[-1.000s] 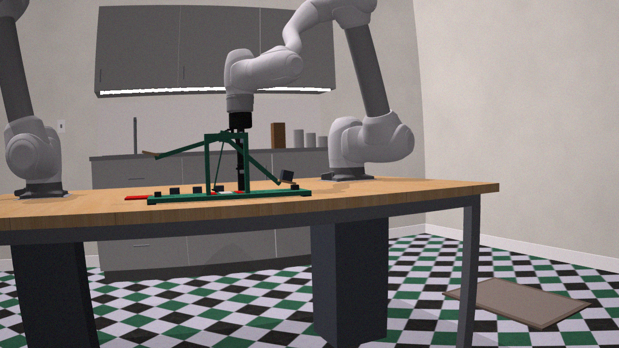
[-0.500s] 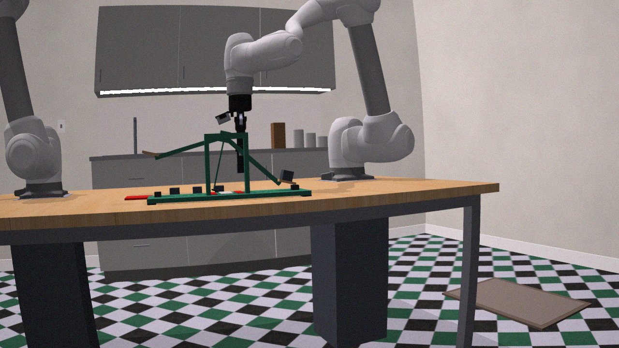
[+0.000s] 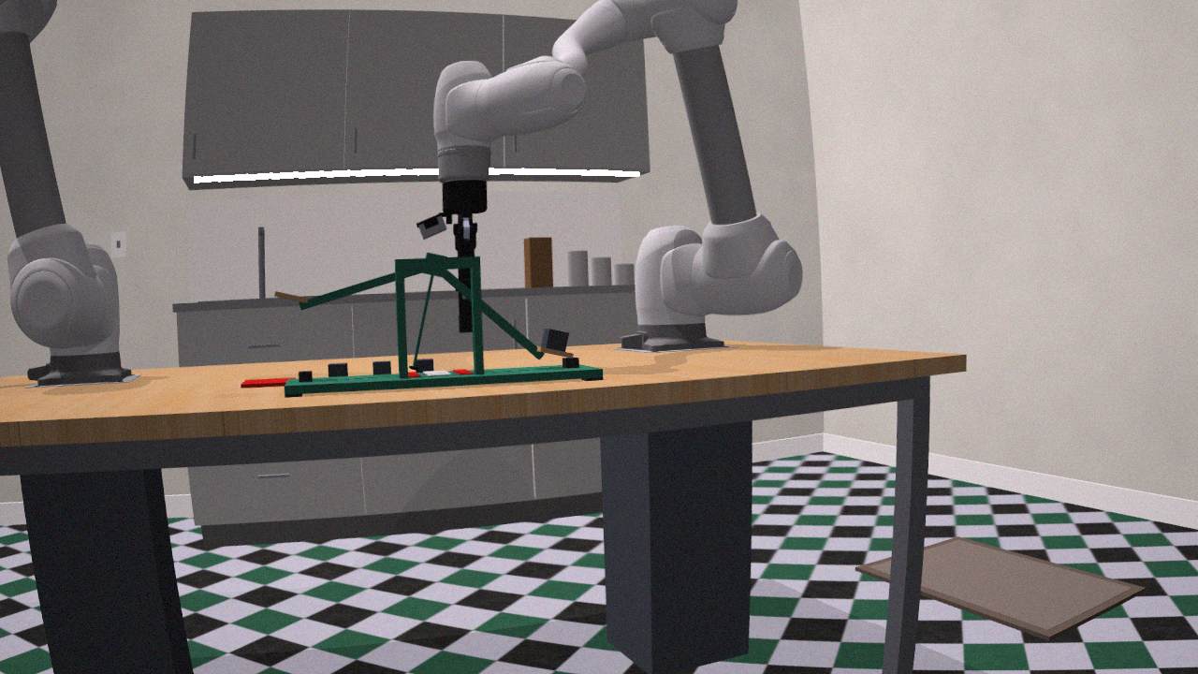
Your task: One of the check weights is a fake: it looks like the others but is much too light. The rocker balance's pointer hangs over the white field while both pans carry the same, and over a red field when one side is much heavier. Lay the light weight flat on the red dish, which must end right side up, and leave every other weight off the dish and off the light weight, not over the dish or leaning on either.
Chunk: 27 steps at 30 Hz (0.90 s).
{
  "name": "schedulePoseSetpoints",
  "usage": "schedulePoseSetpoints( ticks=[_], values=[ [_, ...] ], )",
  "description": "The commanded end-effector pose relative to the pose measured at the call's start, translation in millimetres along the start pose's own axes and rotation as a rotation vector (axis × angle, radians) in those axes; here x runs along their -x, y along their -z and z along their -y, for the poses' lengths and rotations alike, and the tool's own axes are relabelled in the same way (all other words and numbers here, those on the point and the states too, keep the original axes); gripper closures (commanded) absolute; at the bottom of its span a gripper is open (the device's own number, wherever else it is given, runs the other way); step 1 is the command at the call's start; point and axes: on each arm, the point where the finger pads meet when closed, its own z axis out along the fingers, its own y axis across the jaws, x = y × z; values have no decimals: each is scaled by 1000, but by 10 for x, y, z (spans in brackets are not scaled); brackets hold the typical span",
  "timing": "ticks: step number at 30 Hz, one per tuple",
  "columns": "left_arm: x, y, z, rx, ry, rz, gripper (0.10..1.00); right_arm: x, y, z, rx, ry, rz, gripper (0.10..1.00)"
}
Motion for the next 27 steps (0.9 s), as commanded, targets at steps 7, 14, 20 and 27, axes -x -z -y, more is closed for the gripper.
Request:
schedulePoseSetpoints(
  ticks=[7,14,20,27],
  values=[
    [-36,25,8,-1,98,-1,855,0,5,1,0,0,-1,98],
    [-455,237,63,-1,128,-1,855,0,5,1,0,0,-1,98],
    [-1102,565,148,-1,128,-1,855,0,5,1,0,0,-1,98],
    [-1617,826,216,-1,128,-1,855,0,5,1,0,0,-1,98]
  ],
)
